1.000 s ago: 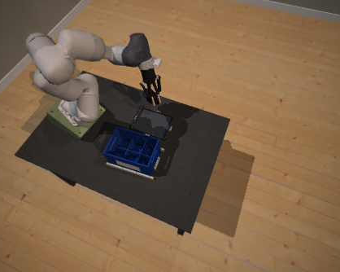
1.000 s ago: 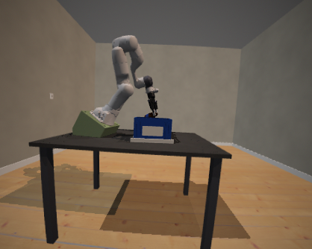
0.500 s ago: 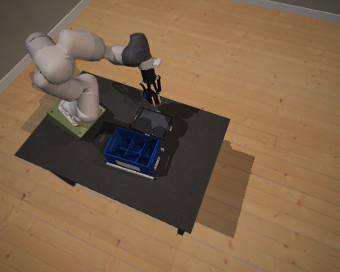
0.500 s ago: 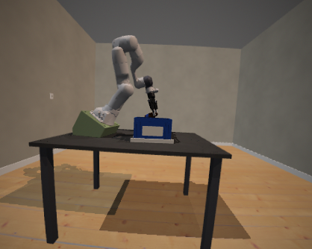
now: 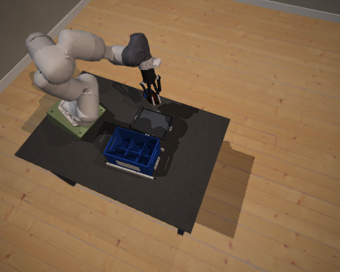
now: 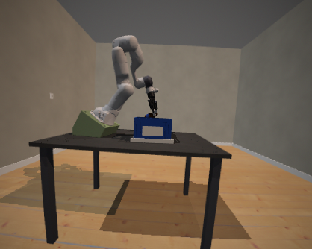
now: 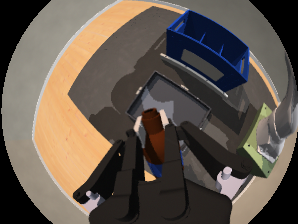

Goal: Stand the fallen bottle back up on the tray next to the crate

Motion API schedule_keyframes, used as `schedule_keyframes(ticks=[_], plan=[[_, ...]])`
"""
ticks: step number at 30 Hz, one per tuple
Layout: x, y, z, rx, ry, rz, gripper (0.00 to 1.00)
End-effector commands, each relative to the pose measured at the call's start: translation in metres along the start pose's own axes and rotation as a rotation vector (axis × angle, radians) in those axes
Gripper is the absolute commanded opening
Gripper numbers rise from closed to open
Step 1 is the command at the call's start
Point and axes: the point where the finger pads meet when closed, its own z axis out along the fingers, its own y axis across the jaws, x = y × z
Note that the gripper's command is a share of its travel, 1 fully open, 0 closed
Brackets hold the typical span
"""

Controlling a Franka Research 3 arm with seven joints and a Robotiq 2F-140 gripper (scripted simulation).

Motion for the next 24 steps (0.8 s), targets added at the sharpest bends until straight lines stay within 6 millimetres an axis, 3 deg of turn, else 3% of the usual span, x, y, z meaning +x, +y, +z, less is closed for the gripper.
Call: schedule_keyframes(ticks=[1,24], plan=[[0.0006,-0.0019,-0.0021,0.004,0.001,0.009,0.0],[-0.0004,-0.0017,-0.0023,0.001,0.086,0.01,0.0]])
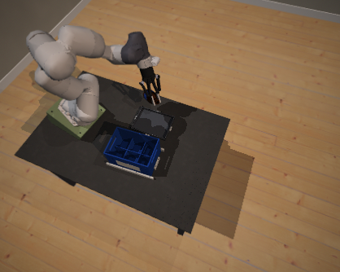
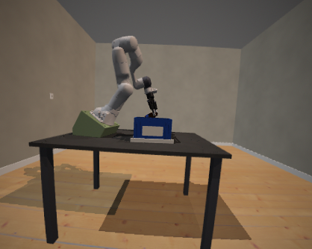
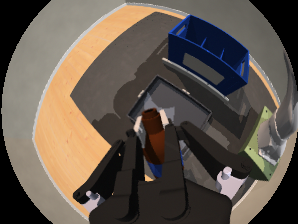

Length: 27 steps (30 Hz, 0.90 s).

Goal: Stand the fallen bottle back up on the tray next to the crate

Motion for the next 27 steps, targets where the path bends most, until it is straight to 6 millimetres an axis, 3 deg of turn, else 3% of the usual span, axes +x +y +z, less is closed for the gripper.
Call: schedule_keyframes(ticks=[1,27], plan=[[0.0011,-0.0007,-0.0009,-0.001,0.026,0.025,0.0],[-0.0012,-0.0009,-0.0013,0.002,0.108,0.025,0.0]])
